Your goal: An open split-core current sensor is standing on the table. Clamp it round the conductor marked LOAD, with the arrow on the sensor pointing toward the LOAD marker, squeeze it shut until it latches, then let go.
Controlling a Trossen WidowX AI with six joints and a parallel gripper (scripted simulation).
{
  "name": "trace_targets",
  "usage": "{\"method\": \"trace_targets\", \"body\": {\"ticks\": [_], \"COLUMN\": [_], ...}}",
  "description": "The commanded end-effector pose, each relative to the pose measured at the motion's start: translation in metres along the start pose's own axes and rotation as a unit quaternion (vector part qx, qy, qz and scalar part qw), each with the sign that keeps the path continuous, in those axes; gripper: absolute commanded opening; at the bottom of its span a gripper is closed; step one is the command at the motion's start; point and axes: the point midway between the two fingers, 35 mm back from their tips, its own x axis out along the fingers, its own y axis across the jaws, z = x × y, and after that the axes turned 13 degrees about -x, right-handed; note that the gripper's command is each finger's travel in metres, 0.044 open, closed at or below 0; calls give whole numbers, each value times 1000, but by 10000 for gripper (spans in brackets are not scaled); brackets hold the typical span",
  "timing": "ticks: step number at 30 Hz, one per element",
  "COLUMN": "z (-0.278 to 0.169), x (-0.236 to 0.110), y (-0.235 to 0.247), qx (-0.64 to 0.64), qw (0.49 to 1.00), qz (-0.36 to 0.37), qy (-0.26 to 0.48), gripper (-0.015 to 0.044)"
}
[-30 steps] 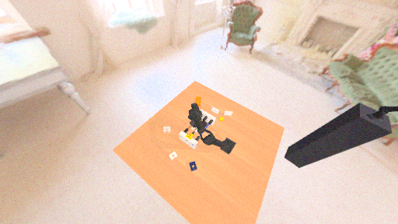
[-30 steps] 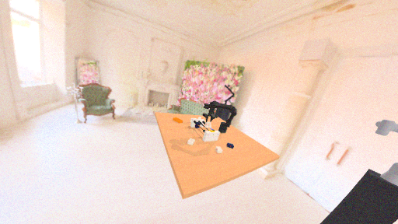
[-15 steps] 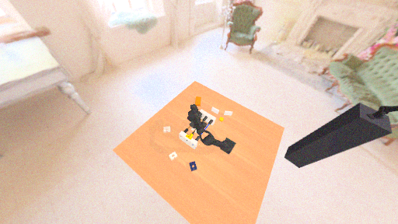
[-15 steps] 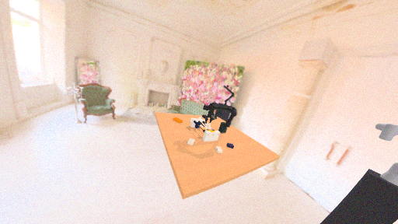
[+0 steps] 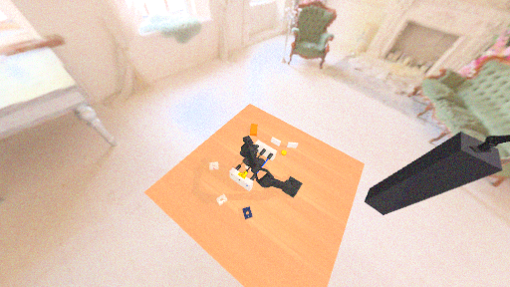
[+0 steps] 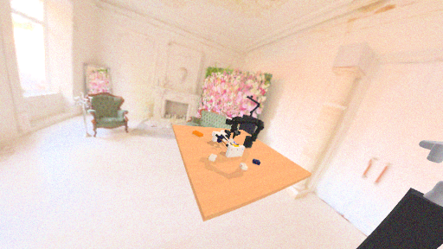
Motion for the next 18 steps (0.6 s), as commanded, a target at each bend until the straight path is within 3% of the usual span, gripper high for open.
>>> {"method": "trace_targets", "body": {"ticks": [1,18], "z": [0,0], "x": [6,11], "y": [0,1], "qx": [1,0], "qw": [1000,1000], "qz": [-3,0], "qy": [-1,0], "gripper": [0,0]}}
